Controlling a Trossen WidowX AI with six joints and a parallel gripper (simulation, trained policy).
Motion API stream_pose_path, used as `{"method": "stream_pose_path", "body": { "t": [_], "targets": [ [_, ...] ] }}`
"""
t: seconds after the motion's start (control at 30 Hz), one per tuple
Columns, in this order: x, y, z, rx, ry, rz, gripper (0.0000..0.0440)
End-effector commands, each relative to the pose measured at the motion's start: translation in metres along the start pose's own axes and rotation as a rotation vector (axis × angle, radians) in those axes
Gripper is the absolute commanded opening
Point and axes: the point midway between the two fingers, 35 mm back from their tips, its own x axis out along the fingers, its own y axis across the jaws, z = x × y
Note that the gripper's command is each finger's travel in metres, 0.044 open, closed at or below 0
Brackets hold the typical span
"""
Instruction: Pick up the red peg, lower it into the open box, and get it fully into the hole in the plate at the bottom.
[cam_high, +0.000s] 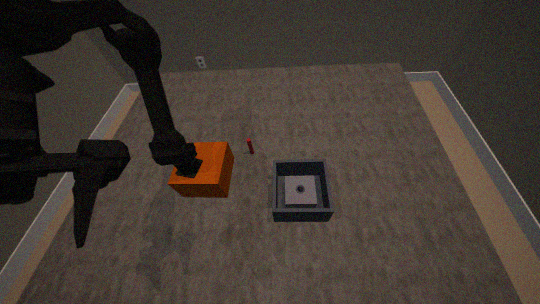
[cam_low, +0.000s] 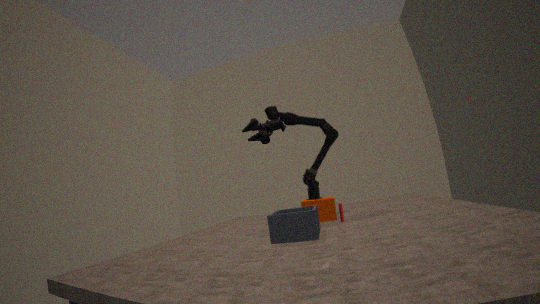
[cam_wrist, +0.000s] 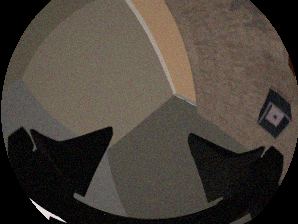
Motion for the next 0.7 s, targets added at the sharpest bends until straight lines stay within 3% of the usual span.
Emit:
{"method": "stream_pose_path", "body": {
  "t": [0.0,0.33,0.67],
  "targets": [
    [-0.001,-0.028,-0.006,-0.060,0.006,-0.081,0.0440],
    [-0.005,-0.116,-0.018,-0.240,0.031,-0.372,0.0440],
    [-0.030,-0.197,-0.020,-0.447,0.065,-0.653,0.0440]
  ]
}}
